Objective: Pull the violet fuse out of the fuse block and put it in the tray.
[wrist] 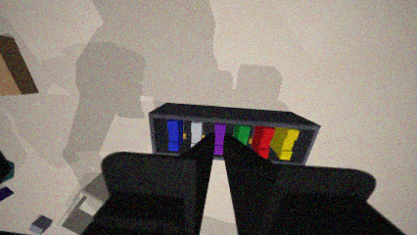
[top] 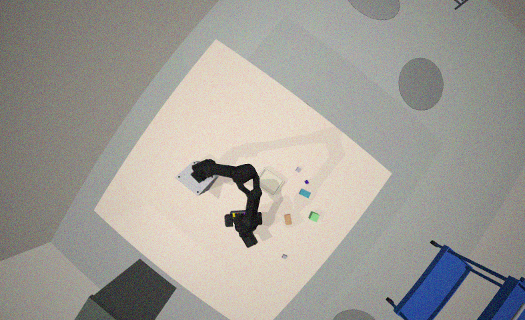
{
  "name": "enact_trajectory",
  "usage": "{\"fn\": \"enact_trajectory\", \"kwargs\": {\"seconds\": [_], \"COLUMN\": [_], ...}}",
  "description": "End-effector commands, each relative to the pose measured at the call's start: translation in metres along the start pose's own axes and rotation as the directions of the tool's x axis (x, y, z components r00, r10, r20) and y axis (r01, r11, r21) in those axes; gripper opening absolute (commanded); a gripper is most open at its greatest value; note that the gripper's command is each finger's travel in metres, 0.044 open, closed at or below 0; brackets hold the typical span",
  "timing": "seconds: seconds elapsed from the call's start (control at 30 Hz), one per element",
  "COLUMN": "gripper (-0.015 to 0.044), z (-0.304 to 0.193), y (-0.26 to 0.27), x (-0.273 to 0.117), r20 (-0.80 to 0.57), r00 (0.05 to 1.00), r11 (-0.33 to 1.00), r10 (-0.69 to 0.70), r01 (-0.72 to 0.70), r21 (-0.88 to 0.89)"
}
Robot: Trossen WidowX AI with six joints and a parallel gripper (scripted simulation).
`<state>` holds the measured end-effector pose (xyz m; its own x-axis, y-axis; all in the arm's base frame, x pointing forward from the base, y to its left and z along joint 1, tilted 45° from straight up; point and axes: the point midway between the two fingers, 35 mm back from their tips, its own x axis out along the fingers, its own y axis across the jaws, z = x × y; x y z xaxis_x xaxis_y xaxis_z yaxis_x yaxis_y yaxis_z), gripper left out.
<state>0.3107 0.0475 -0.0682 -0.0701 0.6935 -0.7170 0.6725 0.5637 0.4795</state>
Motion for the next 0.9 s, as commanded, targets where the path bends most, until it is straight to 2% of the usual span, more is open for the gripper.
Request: {"fn": "enact_trajectory", "kwargs": {"seconds": [0.0, 0.87], "gripper": [0.0, 0.0], "z": [0.0, 0.001], "y": [0.0, 0.0], "x": [-0.001, -0.013], "r20": [0.0, 0.0], "r00": [1.0, 1.0], "r11": [1.0, 1.0], "r10": [0.0, 0.001], "r01": [0.0, -0.001], "r21": [0.0, 0.002]}}
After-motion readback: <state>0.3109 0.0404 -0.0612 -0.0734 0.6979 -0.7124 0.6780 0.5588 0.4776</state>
